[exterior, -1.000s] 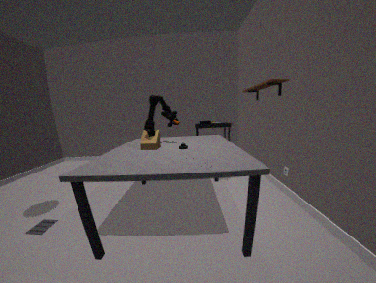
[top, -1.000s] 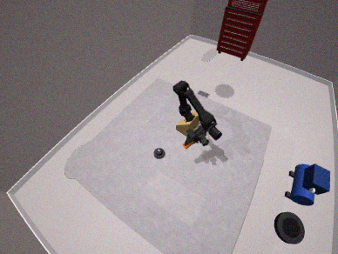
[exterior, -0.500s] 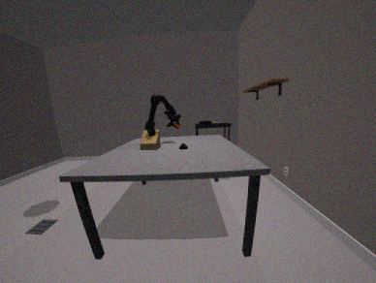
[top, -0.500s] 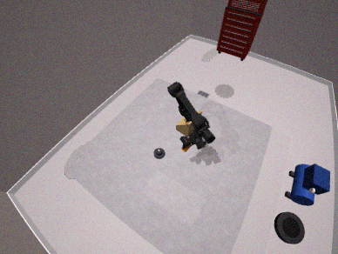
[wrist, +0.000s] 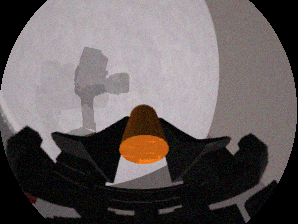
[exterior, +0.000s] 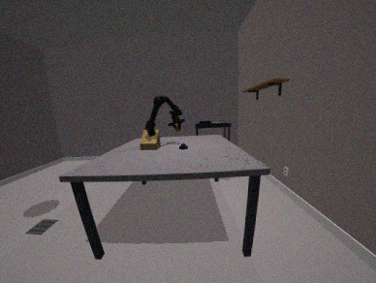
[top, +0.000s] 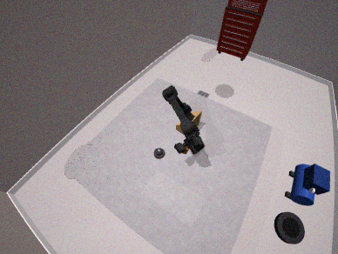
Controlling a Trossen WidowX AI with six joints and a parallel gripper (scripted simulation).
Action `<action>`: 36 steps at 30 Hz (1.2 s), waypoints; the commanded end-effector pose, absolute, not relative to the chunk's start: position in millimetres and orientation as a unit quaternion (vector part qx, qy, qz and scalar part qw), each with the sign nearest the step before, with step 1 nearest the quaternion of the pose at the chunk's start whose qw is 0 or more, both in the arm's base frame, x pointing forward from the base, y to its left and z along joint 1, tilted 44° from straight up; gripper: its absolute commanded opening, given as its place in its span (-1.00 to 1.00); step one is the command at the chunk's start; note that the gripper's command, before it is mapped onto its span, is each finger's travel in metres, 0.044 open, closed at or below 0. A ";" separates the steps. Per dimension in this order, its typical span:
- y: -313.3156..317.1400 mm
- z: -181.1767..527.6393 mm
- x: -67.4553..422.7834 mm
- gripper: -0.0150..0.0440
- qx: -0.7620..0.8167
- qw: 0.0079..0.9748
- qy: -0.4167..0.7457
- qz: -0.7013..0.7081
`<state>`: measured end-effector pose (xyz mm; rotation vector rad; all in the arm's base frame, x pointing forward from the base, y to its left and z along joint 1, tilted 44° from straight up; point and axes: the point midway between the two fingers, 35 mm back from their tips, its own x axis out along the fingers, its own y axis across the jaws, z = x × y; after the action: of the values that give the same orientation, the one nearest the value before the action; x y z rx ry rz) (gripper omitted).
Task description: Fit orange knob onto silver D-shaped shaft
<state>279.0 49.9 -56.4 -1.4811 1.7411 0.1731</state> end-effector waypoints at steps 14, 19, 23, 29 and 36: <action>13.6 -92.9 283.0 -0.49 -0.504 0.403 0.755 0.118; -6.3 -116.1 281.7 -0.49 -0.502 0.403 0.756 0.118; -22.1 -133.8 279.4 -0.49 -0.500 0.403 0.758 0.118; -44.6 -158.9 274.9 -0.49 -0.498 0.401 0.760 0.116; -54.5 -170.2 272.9 -0.49 -0.497 0.400 0.762 0.115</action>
<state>273.2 -52.5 -167.6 -1.2436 1.9312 0.2879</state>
